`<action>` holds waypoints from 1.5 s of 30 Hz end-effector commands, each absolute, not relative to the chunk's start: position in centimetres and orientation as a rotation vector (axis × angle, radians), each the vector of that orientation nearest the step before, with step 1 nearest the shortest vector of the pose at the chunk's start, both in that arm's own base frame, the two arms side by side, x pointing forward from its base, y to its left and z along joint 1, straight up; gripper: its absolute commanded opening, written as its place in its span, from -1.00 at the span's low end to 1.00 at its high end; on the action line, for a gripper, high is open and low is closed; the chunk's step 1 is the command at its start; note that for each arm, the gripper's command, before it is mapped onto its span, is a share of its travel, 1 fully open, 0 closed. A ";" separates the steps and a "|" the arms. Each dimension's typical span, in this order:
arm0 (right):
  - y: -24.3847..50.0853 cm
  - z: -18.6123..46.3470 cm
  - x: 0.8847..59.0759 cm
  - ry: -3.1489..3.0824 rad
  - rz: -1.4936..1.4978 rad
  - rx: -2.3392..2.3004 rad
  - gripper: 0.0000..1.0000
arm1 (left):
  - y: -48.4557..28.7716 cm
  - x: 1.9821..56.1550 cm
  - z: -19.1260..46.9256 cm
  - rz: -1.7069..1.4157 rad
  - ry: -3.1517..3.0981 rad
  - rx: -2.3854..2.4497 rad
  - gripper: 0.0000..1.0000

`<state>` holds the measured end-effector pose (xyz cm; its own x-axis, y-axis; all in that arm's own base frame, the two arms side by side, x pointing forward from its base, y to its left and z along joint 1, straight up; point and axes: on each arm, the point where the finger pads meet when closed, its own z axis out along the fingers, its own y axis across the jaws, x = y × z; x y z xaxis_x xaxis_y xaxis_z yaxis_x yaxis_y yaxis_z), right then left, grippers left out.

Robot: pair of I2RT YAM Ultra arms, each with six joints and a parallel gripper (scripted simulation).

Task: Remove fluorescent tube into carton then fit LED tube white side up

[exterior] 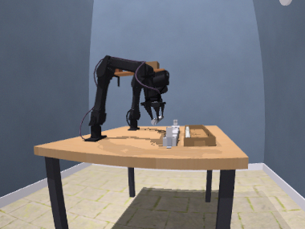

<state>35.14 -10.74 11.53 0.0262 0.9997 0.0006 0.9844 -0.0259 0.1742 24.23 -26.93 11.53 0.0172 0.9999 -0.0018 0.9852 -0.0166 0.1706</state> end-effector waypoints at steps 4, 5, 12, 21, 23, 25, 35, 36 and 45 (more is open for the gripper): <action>-10.5 12.9 36.4 2.077 0.219 2.129 -0.78 | -27.7 25.1 12.8 0.145 2.078 2.131 -0.78; -10.5 12.9 36.4 2.077 0.219 2.129 -0.78 | -27.7 25.1 12.8 0.145 2.078 2.131 -0.78; -10.6 12.4 36.8 2.078 0.193 2.148 -0.78 | -27.4 25.7 12.3 0.150 2.082 2.165 -0.78; -10.5 12.8 37.6 2.070 0.214 2.142 -0.78 | -27.7 26.8 12.6 0.147 2.071 2.147 -0.78; -10.5 12.8 37.6 2.070 0.214 2.142 -0.78 | -27.7 26.8 12.6 0.147 2.071 2.147 -0.78; -11.2 11.7 37.5 2.064 0.182 2.181 -0.78 | -27.7 26.6 12.0 0.149 2.075 2.177 -0.78; -10.6 12.3 38.5 2.064 0.188 2.161 -0.78 | -27.5 27.8 12.2 0.148 2.068 2.178 -0.78; -10.6 12.3 38.6 2.063 0.188 2.162 -0.78 | -27.5 27.9 12.2 0.148 2.066 2.179 -0.78; -10.9 13.0 38.8 2.043 0.214 2.160 -0.78 | -28.4 28.0 12.5 0.146 2.038 2.172 -0.78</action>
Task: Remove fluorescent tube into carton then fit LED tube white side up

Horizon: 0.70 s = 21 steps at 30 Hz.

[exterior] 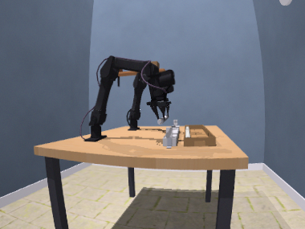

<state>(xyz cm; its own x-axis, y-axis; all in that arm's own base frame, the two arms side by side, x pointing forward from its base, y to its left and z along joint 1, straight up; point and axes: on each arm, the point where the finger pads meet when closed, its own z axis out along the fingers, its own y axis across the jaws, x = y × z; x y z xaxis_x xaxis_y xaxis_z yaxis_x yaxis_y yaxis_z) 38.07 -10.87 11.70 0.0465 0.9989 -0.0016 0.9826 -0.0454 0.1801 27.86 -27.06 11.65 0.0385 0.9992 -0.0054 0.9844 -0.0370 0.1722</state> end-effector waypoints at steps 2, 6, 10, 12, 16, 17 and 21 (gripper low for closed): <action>-10.6 12.0 39.0 2.064 0.204 2.166 -0.78 | -28.0 28.7 12.7 0.147 2.042 2.143 -0.78; -10.4 12.7 39.1 2.059 0.226 2.160 -0.78 | -28.1 28.8 12.6 0.147 2.039 2.152 -0.78; -10.4 13.0 39.6 2.048 0.240 2.147 -0.78 | -27.8 29.0 12.8 0.149 2.047 2.147 -0.78; -10.4 13.0 39.6 2.048 0.240 2.147 -0.78 | -27.8 29.0 12.8 0.149 2.047 2.147 -0.78; -10.4 12.5 39.5 2.059 0.207 2.166 -0.78 | -27.4 29.1 12.1 0.150 2.064 2.184 -0.78; -10.5 12.6 39.6 2.055 0.205 2.165 -0.78 | -27.4 29.2 12.3 0.150 2.060 2.183 -0.78; -11.4 13.9 39.4 2.008 0.223 2.161 -0.78 | -28.1 29.0 13.8 0.146 2.015 2.160 -0.78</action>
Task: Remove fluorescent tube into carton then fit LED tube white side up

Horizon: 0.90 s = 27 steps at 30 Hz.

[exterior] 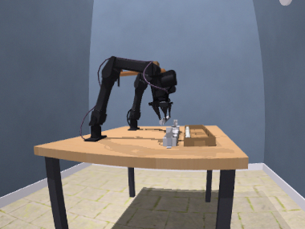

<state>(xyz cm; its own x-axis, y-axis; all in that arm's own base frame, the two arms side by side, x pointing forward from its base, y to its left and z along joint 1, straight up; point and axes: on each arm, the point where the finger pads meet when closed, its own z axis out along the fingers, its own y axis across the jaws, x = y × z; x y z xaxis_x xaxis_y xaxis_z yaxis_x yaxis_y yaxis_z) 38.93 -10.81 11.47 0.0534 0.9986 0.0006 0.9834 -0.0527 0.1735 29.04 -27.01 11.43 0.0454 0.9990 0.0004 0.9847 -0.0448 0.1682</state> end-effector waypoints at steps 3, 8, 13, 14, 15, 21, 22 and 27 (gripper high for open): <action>-10.8 12.5 39.9 2.044 0.222 2.172 -0.78 | -27.7 29.8 12.1 0.149 2.056 2.168 -0.78; -10.7 13.0 40.1 2.038 0.227 2.160 -0.78 | -28.1 29.4 12.7 0.147 2.033 2.175 -0.78; -10.4 12.6 40.3 2.049 0.205 2.168 -0.78 | -27.4 30.1 12.2 0.148 2.054 2.189 -0.78; -10.5 12.5 40.3 2.048 0.199 2.171 -0.78 | -27.5 30.2 12.2 0.148 2.053 2.189 -0.78; -10.6 12.2 40.4 2.050 0.187 2.177 -0.78 | -27.5 30.3 12.2 0.148 2.051 2.190 -0.78; -10.3 12.2 40.8 2.057 0.206 2.178 -0.78 | -27.4 30.7 12.2 0.149 2.052 2.190 -0.78; -10.4 13.4 41.2 2.032 0.245 2.145 -0.78 | -28.4 31.1 13.2 0.149 2.008 2.146 -0.78; -10.6 14.5 41.2 2.008 0.262 2.128 -0.78 | -28.5 30.6 13.7 0.147 1.989 2.145 -0.78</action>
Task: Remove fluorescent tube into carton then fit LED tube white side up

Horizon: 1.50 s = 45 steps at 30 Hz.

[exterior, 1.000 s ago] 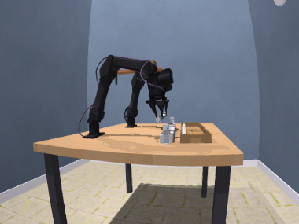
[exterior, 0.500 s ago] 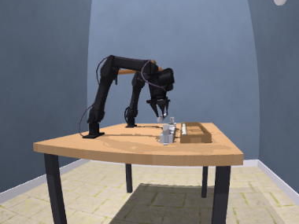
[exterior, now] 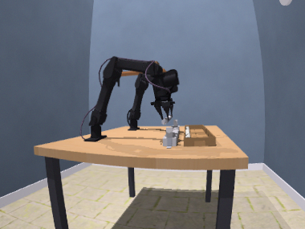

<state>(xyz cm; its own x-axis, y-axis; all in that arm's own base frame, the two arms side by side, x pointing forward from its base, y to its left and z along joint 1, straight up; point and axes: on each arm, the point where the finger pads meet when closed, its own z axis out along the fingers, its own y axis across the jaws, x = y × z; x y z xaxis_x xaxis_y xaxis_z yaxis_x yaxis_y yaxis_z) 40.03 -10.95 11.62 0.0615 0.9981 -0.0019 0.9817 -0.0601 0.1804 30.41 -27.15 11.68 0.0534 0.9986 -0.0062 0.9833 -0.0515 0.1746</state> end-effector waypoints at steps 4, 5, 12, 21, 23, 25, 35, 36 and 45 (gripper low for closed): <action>-10.4 14.4 40.7 2.021 0.245 2.139 -0.78 | -28.2 30.3 12.9 0.148 2.016 2.179 -0.78; -10.6 14.5 41.1 2.006 0.263 2.131 -0.78 | -28.5 30.6 13.6 0.148 1.990 2.145 -0.78; -10.3 14.4 40.7 2.022 0.255 2.144 -0.78 | -28.3 30.6 12.3 0.148 2.023 2.179 -0.78; -11.0 14.0 40.6 2.009 0.238 2.161 -0.78 | -28.0 30.3 13.8 0.149 2.007 2.170 -0.78; -11.3 13.7 41.0 2.000 0.244 2.163 -0.78 | -28.1 30.5 13.0 0.149 2.016 2.179 -0.78; -11.1 12.3 40.7 2.032 0.216 2.200 -0.78 | -27.7 30.7 11.8 0.150 2.048 2.199 -0.78; -10.2 12.0 41.0 2.058 0.213 2.188 -0.78 | -27.5 31.2 12.2 0.151 2.047 2.185 -0.78; -10.2 12.5 40.9 2.050 0.221 2.182 -0.78 | -27.5 31.2 12.4 0.151 2.041 2.181 -0.78; -10.6 12.3 41.6 2.038 0.182 2.183 -0.78 | -27.5 31.9 12.2 0.151 2.040 2.201 -0.78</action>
